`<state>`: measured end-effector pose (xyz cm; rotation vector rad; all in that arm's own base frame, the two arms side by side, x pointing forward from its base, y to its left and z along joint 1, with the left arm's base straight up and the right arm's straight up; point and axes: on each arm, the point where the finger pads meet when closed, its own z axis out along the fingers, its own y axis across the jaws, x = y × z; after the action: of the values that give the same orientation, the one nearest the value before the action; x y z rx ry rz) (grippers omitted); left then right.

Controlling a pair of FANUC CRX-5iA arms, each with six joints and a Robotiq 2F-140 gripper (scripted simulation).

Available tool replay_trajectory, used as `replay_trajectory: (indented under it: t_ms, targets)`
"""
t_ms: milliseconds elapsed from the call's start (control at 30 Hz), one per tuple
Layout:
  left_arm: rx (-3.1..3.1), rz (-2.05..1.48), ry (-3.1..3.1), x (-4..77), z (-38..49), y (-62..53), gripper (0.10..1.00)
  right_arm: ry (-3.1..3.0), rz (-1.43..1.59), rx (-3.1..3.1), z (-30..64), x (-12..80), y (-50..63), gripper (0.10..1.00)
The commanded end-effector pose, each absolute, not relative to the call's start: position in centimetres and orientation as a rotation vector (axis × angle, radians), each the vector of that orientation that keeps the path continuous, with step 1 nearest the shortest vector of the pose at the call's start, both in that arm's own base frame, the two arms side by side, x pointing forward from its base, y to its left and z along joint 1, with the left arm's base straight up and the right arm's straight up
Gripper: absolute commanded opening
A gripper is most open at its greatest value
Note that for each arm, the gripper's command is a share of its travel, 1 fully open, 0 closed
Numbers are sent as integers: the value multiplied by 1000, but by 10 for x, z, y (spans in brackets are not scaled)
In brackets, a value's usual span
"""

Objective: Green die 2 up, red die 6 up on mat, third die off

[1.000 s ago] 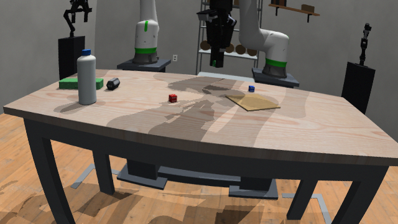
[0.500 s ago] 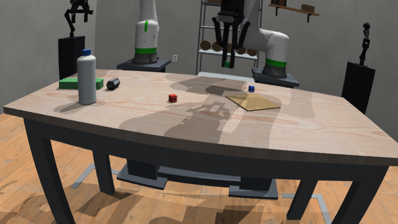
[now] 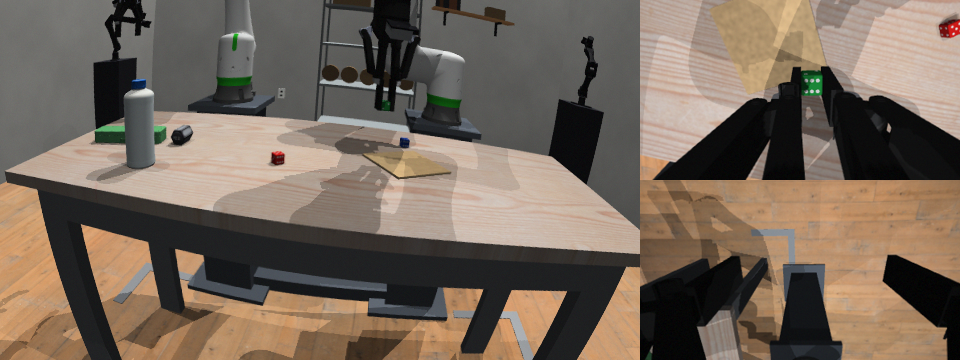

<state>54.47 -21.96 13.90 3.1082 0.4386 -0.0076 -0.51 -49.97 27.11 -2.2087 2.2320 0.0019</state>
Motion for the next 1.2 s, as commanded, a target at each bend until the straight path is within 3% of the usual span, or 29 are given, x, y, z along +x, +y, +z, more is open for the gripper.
replay_trajectory:
  t_ms: [0,767,1167]
  targets:
    - [3061,0,708,543,140,-207,184,2233,0,-2210,272,-5,-500,1000]
    - [2568,0,1810,530,139,-154,184,2233,0,-2210,272,-5,-500,1000]
    - [2508,0,1892,529,139,-150,184,2233,0,-2210,272,-5,-500,1000]
